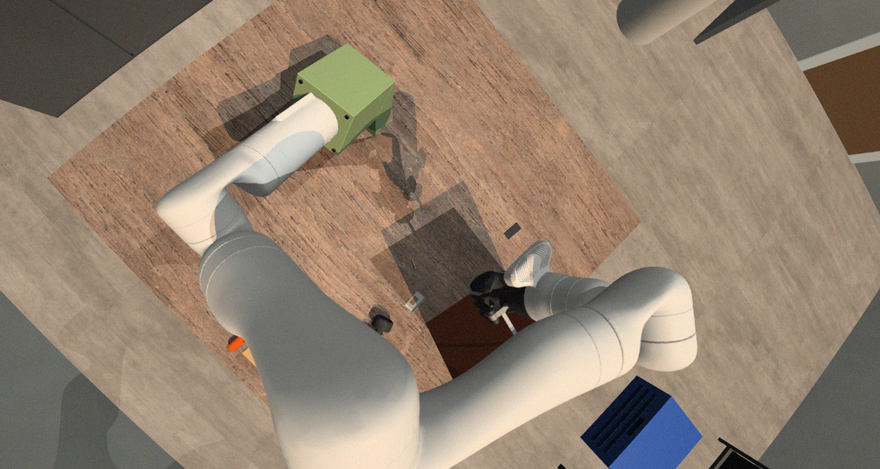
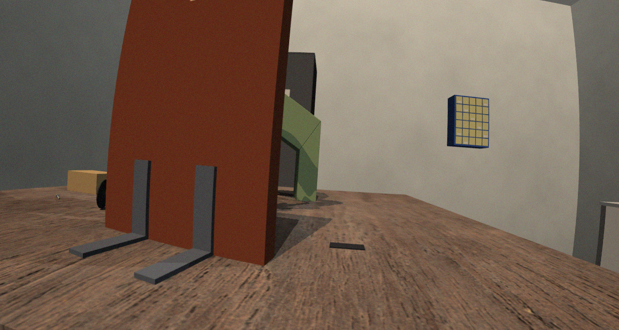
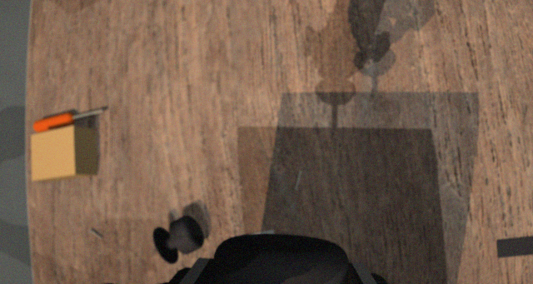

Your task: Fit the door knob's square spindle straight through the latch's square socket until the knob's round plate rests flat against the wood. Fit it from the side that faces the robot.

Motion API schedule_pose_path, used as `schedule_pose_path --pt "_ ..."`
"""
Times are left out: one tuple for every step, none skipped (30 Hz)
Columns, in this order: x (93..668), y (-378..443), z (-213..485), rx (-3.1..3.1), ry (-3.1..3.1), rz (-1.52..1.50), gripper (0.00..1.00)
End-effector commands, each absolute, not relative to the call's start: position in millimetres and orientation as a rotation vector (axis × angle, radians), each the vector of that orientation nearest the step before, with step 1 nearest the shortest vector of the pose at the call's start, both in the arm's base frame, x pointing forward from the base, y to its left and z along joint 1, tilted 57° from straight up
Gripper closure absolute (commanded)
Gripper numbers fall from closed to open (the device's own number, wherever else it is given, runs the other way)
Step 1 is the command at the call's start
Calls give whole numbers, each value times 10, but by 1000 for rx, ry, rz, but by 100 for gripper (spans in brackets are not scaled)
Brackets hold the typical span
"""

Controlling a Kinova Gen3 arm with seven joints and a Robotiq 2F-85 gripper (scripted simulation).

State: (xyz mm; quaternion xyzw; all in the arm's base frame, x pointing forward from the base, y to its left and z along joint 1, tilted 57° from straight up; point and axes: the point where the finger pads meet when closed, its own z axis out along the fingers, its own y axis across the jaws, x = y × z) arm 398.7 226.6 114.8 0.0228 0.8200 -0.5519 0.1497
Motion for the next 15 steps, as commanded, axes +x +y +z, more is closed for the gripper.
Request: schedule_pose_path --pt "4016 2254 1179 56 2348 -1597 37" --pt "4016 2254 1179 56 2348 -1597 37" --pt "4016 2254 1179 56 2348 -1597 37" --pt "4016 2254 1179 56 2348 -1597 37" --pt "4016 2254 1179 56 2348 -1597 37" --pt "4016 2254 1179 56 2348 -1597 37" --pt "4016 2254 1179 56 2348 -1597 37" --pt "4016 2254 1179 56 2348 -1597 37" --pt "4017 2255 1179 56 2348 -1597 37" --pt "4021 2258 1180 56 2348 -1596 37" --pt "4025 2262 1180 56 2348 -1595 37" --pt "4031 2266 1181 56 2348 -1595 37" --pt "4037 2269 1182 55 2348 -1594 37" --pt "4044 2271 1183 55 2347 -1594 37" --pt "4050 2273 1185 55 2347 -1594 37"
